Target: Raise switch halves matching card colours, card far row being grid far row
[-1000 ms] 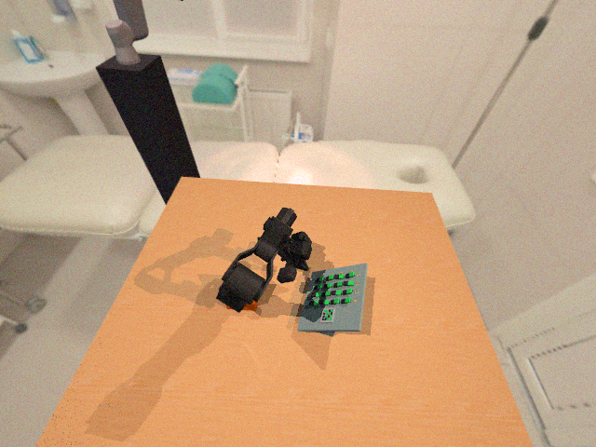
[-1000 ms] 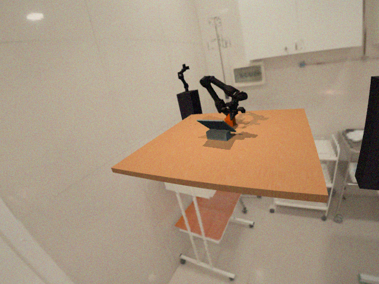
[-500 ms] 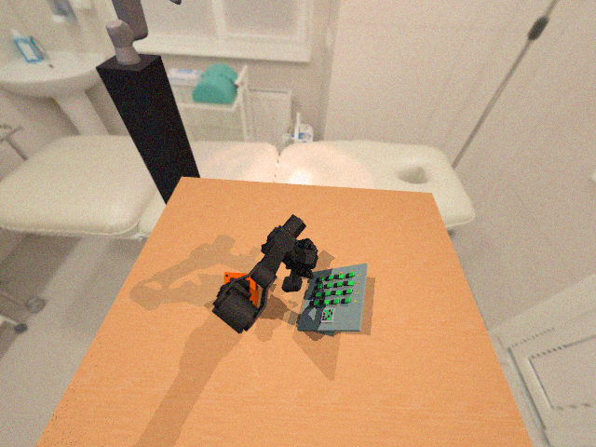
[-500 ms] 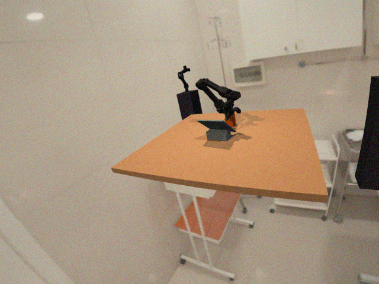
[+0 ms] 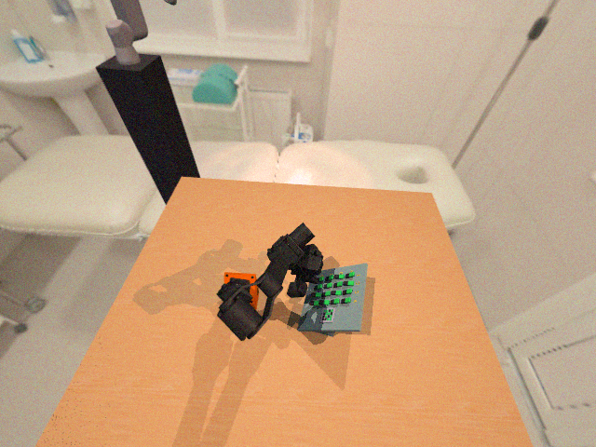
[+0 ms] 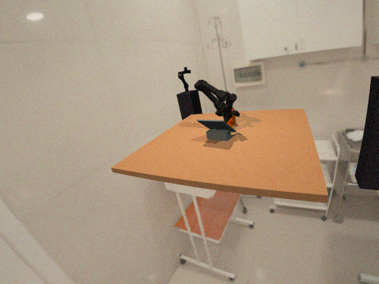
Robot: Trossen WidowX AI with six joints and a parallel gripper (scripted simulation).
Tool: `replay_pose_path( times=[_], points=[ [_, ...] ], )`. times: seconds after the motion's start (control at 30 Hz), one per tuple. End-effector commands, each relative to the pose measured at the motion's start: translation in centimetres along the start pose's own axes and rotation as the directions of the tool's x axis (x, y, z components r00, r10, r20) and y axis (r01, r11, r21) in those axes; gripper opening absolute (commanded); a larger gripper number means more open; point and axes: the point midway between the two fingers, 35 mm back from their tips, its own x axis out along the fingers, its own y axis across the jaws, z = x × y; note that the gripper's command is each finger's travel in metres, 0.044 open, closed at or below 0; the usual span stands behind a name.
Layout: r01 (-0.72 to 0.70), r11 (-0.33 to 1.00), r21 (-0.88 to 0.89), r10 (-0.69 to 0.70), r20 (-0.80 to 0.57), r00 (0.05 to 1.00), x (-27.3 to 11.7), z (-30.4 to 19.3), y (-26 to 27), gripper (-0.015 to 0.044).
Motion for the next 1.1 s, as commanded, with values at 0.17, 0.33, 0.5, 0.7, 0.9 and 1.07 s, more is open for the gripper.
replay_pose_path(
  times=[0.17, 0.33, 0.5, 0.7, 0.9, 1.07],
  points=[
    [0.004, 1.0, -0.006, -0.004, 0.0, 1.0, 1.2, -0.1, -0.1, 0.0],
    [0.004, 1.0, -0.006, -0.004, 0.0, 1.0, 1.6, -0.1, -0.1, 0.0],
    [0.004, 1.0, -0.006, -0.004, 0.0, 1.0, 1.6, -0.1, -0.1, 0.0],
    [0.004, 1.0, -0.006, -0.004, 0.0, 1.0, 1.6, -0.1, -0.1, 0.0],
    [0.004, 1.0, -0.006, -0.004, 0.0, 1.0, 1.6, -0.1, -0.1, 0.0],
    [0.004, 1.0, -0.006, -0.004, 0.0, 1.0, 1.6, -0.1, -0.1, 0.0]
  ],
)
